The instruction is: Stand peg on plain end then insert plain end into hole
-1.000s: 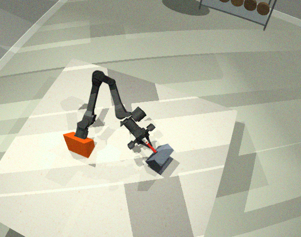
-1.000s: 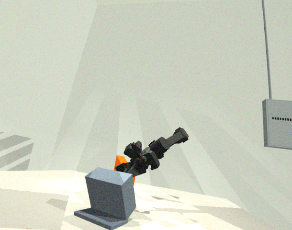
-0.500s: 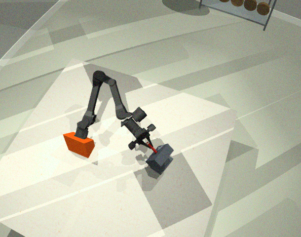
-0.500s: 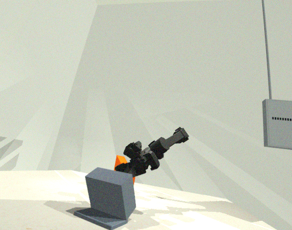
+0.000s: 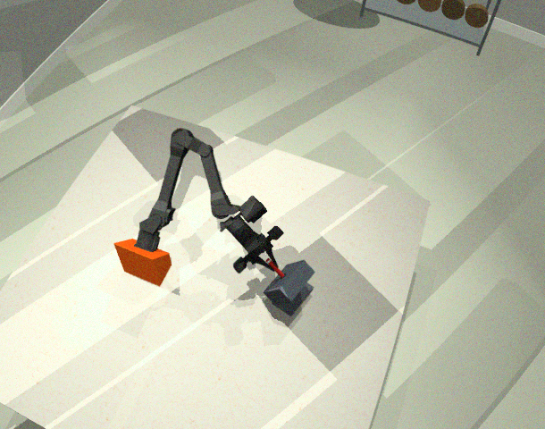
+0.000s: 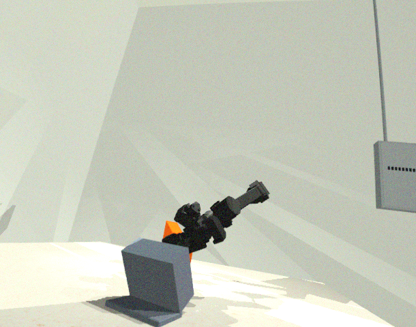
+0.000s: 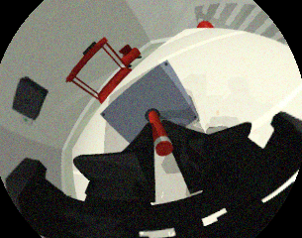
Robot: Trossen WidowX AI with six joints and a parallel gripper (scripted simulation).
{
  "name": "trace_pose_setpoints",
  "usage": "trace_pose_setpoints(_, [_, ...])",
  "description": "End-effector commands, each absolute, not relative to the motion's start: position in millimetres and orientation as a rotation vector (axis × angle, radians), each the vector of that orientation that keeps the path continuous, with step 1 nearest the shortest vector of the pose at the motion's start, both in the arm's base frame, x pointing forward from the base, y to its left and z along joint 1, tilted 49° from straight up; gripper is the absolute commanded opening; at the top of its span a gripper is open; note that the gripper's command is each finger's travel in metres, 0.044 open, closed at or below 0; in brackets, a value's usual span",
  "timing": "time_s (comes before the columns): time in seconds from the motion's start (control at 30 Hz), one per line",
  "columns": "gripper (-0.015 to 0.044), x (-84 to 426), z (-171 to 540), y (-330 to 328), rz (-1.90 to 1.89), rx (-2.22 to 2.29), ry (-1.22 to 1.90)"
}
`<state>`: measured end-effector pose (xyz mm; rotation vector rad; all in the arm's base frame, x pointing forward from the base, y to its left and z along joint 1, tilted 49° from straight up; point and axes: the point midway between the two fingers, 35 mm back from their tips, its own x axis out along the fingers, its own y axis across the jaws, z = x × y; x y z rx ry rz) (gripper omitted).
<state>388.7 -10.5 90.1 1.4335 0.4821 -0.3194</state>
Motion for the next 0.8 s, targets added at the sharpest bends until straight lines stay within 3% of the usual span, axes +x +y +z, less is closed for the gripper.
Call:
trace_pose_setpoints(0.0, [0.0,391.5,88.2,-10.2,-0.323,1.437,0.482])
trace_pose_setpoints(0.77, [0.0,399.0,83.1,-9.1,-0.323,1.438,0.481])
